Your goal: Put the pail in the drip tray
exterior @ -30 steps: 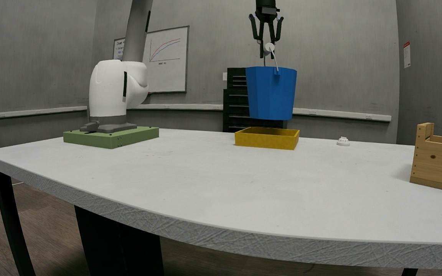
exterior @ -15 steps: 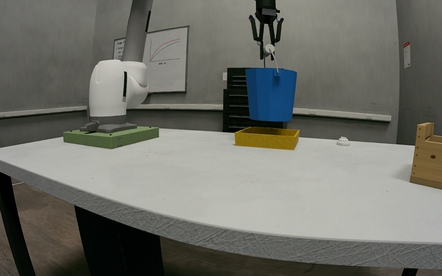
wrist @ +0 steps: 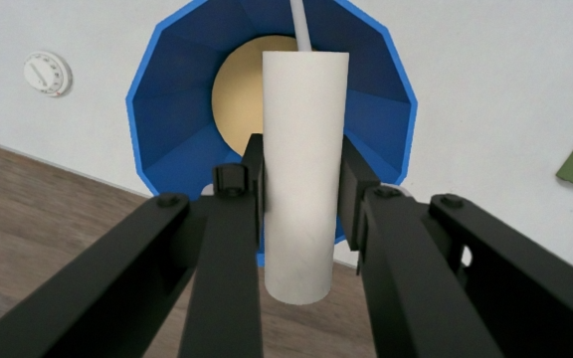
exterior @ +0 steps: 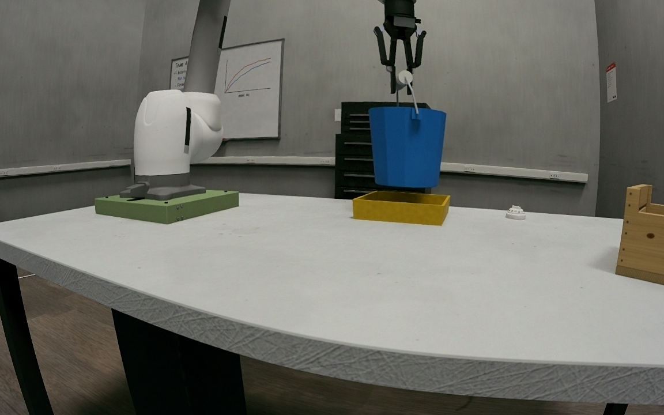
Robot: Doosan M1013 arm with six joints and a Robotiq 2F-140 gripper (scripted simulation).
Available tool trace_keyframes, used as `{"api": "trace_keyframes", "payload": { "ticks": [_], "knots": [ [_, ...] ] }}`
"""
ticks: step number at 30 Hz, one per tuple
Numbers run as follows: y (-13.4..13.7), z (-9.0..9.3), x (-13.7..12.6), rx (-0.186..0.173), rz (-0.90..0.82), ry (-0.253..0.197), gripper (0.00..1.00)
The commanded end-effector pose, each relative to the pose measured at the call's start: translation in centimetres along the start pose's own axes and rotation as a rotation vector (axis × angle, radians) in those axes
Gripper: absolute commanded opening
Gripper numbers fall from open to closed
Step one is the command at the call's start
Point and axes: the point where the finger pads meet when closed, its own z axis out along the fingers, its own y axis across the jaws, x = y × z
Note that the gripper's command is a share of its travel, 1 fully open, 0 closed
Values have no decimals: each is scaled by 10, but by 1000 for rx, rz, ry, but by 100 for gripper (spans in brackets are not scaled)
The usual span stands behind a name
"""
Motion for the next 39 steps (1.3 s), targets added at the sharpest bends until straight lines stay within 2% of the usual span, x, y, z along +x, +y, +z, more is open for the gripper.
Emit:
{"api": "trace_keyframes", "payload": {
  "ticks": [1, 39],
  "knots": [
    [0, 3, 0, 2, 0, 0, 10],
    [0, 46, 0, 2, 0, 0, 10]
  ]
}}
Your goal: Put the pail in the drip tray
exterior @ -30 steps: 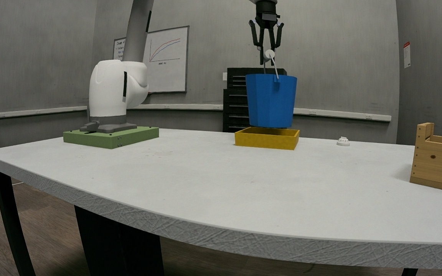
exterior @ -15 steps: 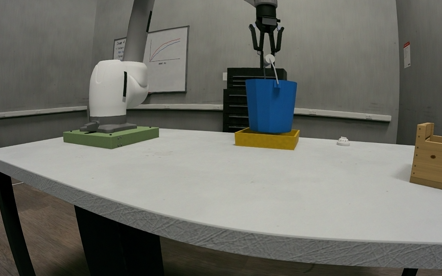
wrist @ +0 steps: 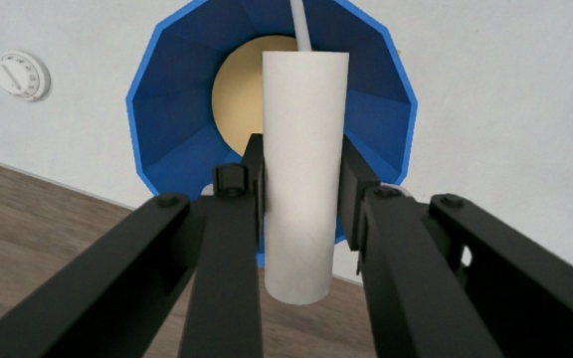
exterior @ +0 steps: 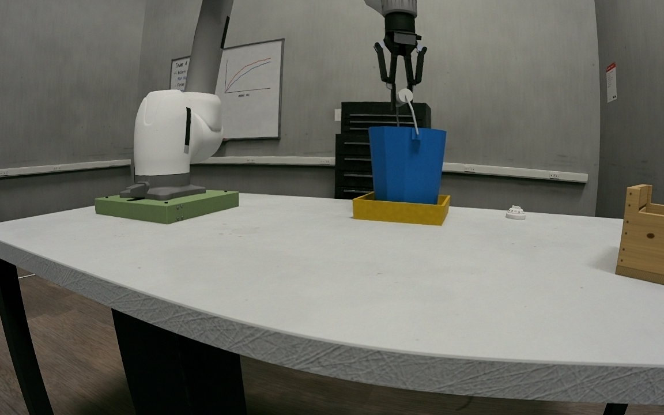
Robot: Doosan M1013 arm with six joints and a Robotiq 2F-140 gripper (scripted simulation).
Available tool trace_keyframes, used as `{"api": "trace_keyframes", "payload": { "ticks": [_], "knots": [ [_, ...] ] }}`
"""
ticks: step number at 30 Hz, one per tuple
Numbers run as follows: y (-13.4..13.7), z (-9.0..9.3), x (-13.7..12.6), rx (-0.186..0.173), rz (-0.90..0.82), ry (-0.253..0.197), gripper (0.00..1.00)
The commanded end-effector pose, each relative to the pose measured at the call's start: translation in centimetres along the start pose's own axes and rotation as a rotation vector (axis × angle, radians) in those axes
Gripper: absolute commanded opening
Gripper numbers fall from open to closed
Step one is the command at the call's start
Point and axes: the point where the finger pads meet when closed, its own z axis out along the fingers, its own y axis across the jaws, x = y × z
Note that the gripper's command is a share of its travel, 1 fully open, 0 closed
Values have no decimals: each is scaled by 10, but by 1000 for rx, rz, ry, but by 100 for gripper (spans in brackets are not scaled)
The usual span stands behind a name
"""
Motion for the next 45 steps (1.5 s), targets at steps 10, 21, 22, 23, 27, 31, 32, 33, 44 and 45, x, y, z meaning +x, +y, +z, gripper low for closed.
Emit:
{"api": "trace_keyframes", "payload": {
  "ticks": [10, 21, 22, 23, 27, 31, 32, 33, 44, 45],
  "knots": [
    [0, 11, 0, 2, 0, 0, 10],
    [0, 18, 0, 2, 0, 0, 10],
    [0, 19, 0, 2, 0, 0, 10],
    [0, 20, 0, 2, 0, 0, 10],
    [0, 22, 0, 2, 0, 0, 10],
    [0, 23, 0, 2, 0, 0, 10],
    [0, 23, 0, 2, 0, 0, 10],
    [0, 24, 0, 2, 0, 0, 10],
    [0, 25, 0, 2, 0, 0, 10],
    [0, 25, 0, 2, 0, 0, 10]
  ]
}}
